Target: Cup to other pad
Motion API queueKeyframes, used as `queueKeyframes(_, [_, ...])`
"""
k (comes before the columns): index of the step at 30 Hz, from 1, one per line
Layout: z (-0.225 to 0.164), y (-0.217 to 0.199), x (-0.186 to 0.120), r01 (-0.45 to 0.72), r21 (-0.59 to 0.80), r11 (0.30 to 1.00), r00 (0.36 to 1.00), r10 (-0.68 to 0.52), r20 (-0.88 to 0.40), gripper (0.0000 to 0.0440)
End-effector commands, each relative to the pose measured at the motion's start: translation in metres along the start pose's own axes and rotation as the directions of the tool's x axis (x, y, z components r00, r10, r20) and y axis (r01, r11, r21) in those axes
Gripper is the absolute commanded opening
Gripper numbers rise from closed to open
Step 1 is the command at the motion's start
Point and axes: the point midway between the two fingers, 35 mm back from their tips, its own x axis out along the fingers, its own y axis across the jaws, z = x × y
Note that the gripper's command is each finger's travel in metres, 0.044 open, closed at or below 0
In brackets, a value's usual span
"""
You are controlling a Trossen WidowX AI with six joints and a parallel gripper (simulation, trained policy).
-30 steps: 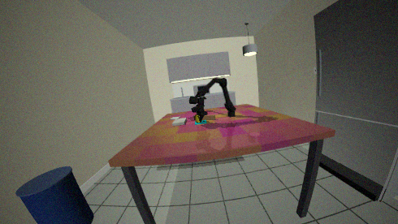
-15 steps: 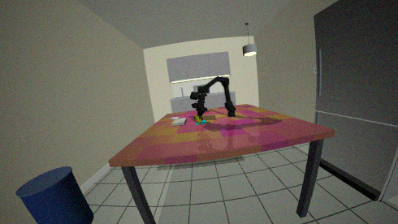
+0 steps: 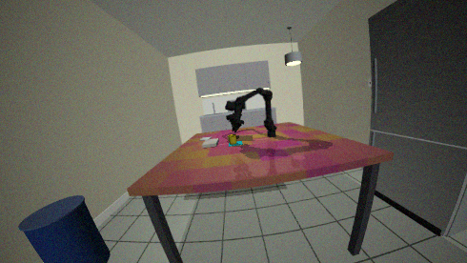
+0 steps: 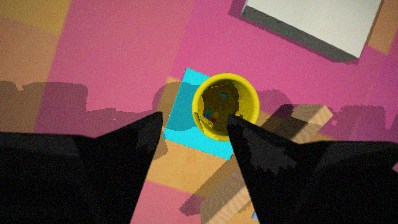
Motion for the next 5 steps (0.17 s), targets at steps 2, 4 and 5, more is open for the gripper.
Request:
queueKeyframes(2, [0.006, -0.003, -0.017, -0.005, 0.026, 1.000, 0.999, 0.004, 0.040, 0.0356])
queueKeyframes(4, [0.010, -0.005, -0.023, -0.004, 0.036, 0.999, 0.998, 0.002, 0.057, 0.0407])
queueKeyframes(5, [0.012, -0.006, -0.026, -0.004, 0.041, 0.999, 0.998, 0.001, 0.065, 0.0433])
